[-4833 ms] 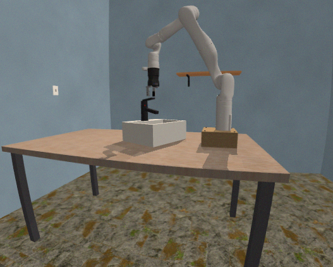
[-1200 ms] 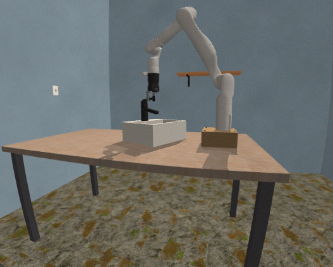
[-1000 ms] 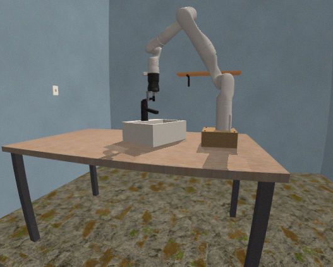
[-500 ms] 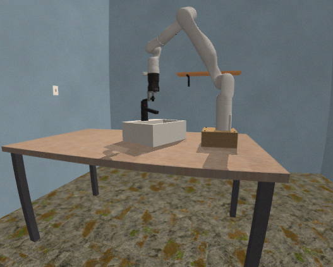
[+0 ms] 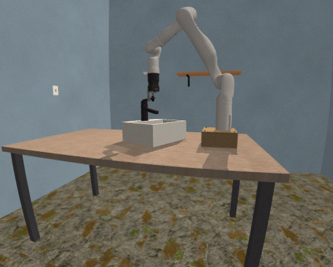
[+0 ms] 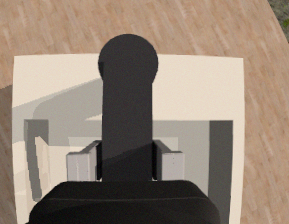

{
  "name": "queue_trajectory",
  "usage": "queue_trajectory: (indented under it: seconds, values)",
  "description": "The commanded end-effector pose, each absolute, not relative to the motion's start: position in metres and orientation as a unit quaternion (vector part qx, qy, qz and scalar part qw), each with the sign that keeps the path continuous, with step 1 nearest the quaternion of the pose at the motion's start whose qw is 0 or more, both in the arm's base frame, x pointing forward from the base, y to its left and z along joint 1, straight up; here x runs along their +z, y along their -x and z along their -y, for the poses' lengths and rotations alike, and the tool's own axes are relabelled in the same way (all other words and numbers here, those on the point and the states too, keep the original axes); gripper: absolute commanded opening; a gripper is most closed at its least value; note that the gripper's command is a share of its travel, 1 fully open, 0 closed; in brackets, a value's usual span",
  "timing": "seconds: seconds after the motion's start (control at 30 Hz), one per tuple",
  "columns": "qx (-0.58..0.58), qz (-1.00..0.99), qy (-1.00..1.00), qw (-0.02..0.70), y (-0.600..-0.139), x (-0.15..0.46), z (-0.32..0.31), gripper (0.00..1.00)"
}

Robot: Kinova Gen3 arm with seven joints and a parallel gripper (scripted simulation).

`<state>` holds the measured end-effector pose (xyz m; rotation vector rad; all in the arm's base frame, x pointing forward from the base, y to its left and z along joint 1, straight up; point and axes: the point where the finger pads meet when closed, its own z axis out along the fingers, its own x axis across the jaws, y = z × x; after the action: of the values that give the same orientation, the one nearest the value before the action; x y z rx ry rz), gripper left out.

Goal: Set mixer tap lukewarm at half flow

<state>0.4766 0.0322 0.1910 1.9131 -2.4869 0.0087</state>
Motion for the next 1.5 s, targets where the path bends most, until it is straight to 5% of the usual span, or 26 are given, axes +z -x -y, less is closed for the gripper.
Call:
queue_trajectory:
  seconds: [0.0, 1.47]
  values:
    - [0.004, 0.792, -0.611, -0.001, -0.4791, 0.1901, -0.0326, 0.00]
    - [0.005, 0.791, -0.611, -0.002, -0.4821, 0.1959, -0.0322, 0.00]
